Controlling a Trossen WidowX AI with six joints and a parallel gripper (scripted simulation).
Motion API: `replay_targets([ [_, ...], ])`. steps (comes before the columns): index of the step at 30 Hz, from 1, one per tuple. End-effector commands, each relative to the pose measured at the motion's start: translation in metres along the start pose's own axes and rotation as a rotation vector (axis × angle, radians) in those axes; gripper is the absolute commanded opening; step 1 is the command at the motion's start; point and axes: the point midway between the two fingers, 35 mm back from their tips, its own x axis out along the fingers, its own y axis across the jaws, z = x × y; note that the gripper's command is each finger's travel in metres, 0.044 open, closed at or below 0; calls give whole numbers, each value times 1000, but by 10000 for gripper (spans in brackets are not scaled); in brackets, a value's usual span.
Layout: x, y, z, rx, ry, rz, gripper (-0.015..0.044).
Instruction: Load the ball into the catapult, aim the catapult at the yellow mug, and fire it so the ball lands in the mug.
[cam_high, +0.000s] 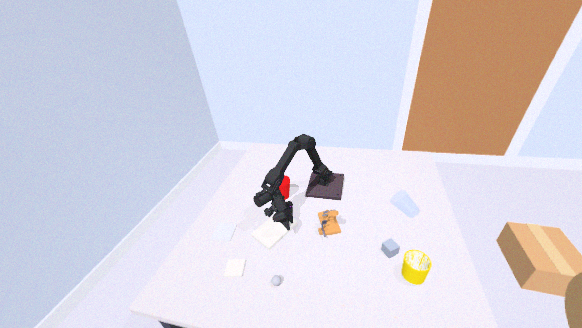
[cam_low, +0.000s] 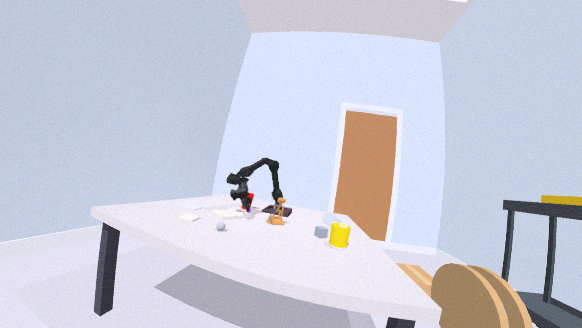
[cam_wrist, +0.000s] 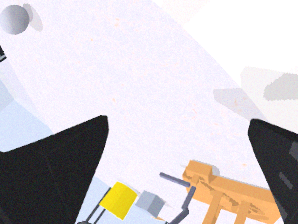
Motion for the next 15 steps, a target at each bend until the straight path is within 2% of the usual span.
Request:
replay_targets([
  [1,0,0,0,-1,0,-1,426],
  [2,0,0,-1,-5,0,-3,440],
  [15,6,5,-26,-199,-7,-95,440],
])
